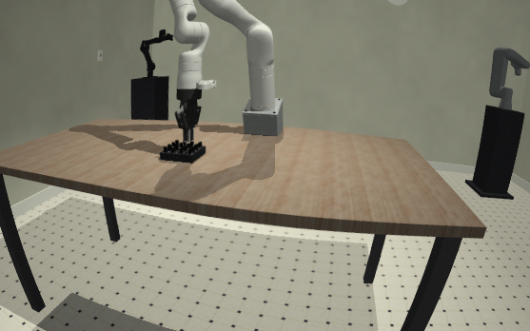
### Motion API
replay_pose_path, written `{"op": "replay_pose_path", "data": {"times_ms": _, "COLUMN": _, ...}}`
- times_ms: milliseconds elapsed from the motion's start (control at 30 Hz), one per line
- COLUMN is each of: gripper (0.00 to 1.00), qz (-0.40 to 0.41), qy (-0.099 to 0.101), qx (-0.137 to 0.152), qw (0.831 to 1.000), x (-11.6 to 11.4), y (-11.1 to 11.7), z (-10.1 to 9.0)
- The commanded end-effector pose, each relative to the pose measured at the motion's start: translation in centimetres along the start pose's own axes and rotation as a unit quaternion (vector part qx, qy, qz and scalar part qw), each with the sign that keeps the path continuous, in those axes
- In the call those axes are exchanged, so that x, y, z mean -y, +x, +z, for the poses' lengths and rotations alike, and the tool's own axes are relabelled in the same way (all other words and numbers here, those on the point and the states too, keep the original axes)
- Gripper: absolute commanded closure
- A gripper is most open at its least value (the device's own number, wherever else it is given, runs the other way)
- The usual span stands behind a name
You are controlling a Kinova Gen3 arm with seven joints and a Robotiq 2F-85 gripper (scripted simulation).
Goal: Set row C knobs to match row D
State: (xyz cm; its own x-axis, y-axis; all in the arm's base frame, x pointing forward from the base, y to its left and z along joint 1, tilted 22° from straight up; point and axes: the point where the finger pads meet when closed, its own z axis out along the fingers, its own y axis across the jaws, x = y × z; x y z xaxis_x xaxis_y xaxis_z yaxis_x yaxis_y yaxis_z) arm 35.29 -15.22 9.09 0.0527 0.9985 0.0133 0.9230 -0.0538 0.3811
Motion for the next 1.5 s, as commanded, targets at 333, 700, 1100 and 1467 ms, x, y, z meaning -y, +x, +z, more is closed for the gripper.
{"op": "replay_pose_path", "data": {"times_ms": 333, "gripper": 0.81, "qz": 0.000, "qy": 0.001, "qx": 0.001, "qw": 1.000, "x": 0.2, "y": -0.1, "z": 0.1}}
{"op": "replay_pose_path", "data": {"times_ms": 700, "gripper": 0.81, "qz": 0.001, "qy": 0.001, "qx": 0.001, "qw": 1.000, "x": 0.1, "y": -0.1, "z": 0.5}}
{"op": "replay_pose_path", "data": {"times_ms": 1100, "gripper": 0.81, "qz": 0.001, "qy": 0.000, "qx": 0.001, "qw": 1.000, "x": 0.1, "y": -0.1, "z": 1.4}}
{"op": "replay_pose_path", "data": {"times_ms": 1467, "gripper": 0.81, "qz": -0.002, "qy": 0.001, "qx": 0.001, "qw": 1.000, "x": 0.1, "y": -0.1, "z": 1.5}}
